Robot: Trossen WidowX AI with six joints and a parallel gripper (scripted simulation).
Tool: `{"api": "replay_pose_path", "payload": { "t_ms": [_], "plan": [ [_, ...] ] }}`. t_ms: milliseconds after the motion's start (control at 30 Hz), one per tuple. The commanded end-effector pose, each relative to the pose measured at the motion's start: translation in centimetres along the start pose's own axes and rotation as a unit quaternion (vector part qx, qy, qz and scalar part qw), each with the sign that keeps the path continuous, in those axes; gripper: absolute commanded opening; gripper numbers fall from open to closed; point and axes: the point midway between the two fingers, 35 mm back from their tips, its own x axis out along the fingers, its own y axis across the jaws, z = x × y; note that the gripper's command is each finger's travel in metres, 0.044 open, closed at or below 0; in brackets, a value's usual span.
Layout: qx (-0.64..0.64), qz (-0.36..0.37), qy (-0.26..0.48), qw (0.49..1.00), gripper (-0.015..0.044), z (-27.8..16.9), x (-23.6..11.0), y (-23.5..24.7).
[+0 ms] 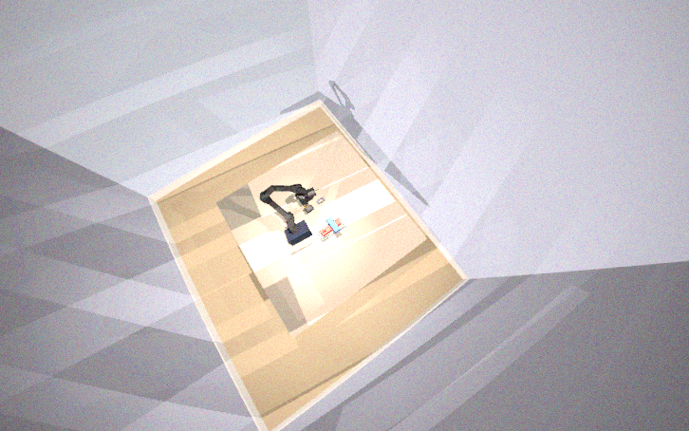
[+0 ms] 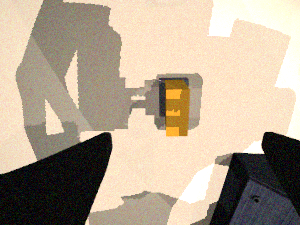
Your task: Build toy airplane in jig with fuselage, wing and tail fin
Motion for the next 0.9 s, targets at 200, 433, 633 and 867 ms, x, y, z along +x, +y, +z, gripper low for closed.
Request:
{"api": "replay_pose_path", "payload": {
  "t_ms": [200, 433, 633, 867],
  "plan": [
    [-0.001, 0.004, -0.006, 1.000, 0.0440, 0.0, 2.6, 0.2],
    [-0.002, 0.003, -0.006, 1.000, 0.0440, 0.1, 3.4, 0.2],
    [-0.002, 0.003, -0.005, 1.000, 0.0440, 0.1, 4.4, 0.1],
    [-0.002, 0.002, -0.005, 1.000, 0.0440, 0.2, 5.5, 0.1]
  ]
}}
